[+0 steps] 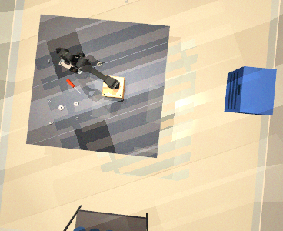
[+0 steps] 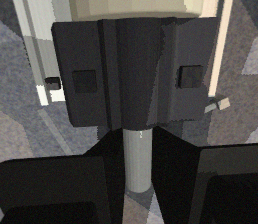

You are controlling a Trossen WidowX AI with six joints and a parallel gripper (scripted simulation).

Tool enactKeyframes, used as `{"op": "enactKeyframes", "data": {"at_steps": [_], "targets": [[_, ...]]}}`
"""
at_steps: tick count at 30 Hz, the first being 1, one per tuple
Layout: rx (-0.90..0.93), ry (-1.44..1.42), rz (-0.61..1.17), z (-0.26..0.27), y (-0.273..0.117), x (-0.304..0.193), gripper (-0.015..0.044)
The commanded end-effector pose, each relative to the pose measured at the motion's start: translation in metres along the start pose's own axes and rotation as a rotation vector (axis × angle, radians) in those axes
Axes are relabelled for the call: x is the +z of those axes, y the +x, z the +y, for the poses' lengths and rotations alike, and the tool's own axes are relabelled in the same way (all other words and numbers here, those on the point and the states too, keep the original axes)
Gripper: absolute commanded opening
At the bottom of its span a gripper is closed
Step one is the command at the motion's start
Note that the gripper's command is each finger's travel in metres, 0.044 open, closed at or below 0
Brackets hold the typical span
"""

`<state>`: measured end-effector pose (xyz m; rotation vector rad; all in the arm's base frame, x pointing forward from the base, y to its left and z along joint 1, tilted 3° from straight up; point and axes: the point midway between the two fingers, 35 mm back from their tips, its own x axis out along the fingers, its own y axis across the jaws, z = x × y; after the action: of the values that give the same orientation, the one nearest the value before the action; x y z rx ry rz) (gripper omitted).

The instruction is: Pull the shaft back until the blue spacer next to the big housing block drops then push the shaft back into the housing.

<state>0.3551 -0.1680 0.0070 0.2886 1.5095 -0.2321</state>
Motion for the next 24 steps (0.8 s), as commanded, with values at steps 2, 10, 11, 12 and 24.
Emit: {"op": "enactKeyframes", "data": {"at_steps": [2, 10, 11, 12, 24], "targets": [[-0.003, 0.002, 0.003, -0.0002, 0.0003, -0.0049, 0.0], [-0.003, 0.002, 0.003, -0.0002, 0.0004, -0.0106, 0.0], [-0.003, 0.002, 0.003, -0.0002, 0.0004, -0.0112, 0.0], [-0.003, 0.002, 0.003, -0.0002, 0.0004, -0.011, 0.0], [-0.003, 0.002, 0.003, -0.0002, 0.0004, -0.0107, 0.0]]}}
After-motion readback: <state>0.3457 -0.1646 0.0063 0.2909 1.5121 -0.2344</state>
